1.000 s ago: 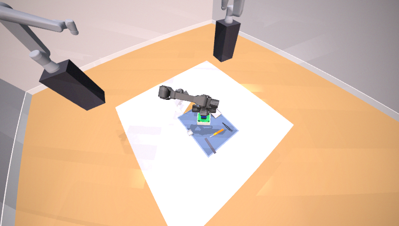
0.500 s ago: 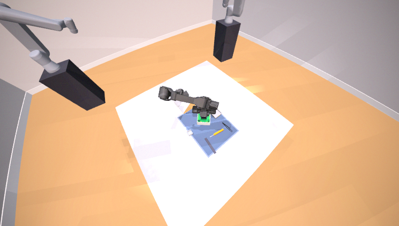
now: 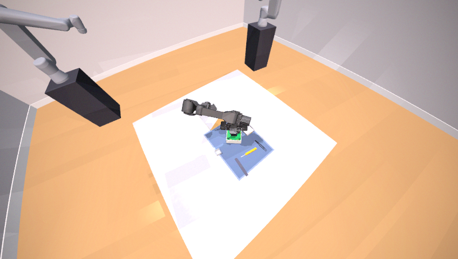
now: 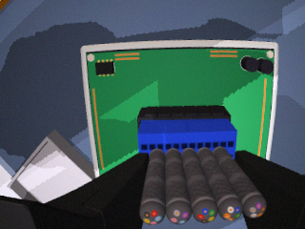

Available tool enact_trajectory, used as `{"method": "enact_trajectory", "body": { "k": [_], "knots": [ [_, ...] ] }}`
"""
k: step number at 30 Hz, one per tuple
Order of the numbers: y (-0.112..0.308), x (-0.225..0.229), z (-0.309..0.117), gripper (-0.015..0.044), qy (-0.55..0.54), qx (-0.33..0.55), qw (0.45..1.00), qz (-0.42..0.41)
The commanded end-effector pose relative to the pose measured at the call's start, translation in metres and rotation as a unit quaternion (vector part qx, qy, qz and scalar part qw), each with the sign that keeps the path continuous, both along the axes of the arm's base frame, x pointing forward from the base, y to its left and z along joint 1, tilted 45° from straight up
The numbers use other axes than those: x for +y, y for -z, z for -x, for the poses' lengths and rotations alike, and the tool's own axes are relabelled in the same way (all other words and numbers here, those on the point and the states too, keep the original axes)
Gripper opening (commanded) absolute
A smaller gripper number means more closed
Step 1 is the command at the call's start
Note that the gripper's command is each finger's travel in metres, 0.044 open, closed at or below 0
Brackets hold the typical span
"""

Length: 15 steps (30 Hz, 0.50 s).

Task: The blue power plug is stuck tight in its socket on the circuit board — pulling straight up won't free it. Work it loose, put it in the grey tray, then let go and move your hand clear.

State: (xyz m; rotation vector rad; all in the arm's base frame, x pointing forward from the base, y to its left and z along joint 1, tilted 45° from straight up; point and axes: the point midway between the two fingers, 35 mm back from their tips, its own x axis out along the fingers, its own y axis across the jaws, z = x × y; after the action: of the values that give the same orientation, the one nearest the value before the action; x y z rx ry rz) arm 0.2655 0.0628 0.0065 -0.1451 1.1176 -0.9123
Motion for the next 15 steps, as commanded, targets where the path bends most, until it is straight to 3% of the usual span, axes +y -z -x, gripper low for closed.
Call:
{"method": "enact_trajectory", "body": {
  "k": [1, 15],
  "knots": [
    [0.001, 0.000, -0.002, 0.0000, -0.002, -0.002, 1.000, 0.000],
    [-0.011, 0.019, -0.002, 0.0000, 0.017, 0.011, 0.999, 0.031]
  ]
}}
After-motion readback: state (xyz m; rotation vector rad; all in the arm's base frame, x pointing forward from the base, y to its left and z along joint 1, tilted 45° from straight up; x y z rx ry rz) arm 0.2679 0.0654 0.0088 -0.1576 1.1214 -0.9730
